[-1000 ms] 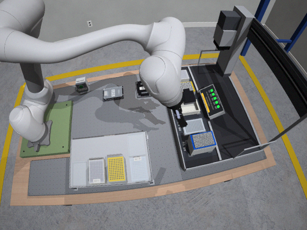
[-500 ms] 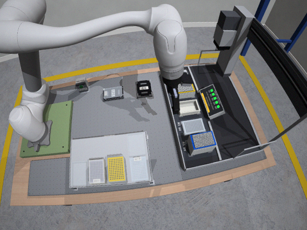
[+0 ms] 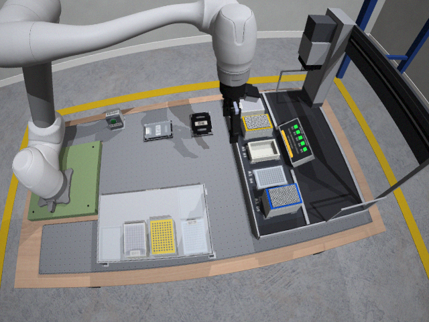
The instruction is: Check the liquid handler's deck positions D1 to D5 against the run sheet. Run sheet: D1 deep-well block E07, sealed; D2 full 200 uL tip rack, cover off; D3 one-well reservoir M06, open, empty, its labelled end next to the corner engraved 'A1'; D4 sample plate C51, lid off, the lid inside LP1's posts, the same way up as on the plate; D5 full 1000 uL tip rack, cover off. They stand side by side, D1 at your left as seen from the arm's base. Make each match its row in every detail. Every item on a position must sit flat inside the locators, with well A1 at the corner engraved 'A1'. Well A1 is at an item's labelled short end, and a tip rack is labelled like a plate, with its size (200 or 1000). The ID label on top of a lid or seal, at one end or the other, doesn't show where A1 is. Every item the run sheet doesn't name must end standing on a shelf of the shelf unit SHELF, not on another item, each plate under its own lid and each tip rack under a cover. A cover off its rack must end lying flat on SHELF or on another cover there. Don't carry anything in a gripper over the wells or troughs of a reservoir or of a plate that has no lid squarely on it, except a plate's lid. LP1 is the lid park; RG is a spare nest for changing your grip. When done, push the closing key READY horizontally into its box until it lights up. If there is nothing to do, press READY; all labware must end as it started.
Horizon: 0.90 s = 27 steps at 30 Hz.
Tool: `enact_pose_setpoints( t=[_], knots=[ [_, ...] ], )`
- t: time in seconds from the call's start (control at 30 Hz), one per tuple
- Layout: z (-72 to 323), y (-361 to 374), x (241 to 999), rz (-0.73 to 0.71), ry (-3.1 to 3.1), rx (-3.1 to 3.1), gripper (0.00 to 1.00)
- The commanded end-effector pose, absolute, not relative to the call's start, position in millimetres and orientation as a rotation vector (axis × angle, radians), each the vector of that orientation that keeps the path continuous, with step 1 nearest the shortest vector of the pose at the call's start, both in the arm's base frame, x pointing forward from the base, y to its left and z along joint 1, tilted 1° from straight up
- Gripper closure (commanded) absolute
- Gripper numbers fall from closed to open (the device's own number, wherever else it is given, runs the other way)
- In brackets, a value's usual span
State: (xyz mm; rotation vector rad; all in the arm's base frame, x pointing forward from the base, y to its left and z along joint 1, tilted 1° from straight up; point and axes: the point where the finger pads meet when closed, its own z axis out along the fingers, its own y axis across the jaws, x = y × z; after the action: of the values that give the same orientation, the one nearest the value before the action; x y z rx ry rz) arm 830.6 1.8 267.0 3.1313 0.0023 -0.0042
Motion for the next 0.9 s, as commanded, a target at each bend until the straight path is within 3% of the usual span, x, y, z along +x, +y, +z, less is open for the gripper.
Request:
enact_pose_setpoints(
  t=[0.0, 0.87],
  knots=[
    [272.9, 16.0, 824.1, -0.002, 0.002, 3.132, 0.21],
    [273.7, -63.1, 876.7, -0.001, 0.001, 3.132, 0.21]
  ],
)
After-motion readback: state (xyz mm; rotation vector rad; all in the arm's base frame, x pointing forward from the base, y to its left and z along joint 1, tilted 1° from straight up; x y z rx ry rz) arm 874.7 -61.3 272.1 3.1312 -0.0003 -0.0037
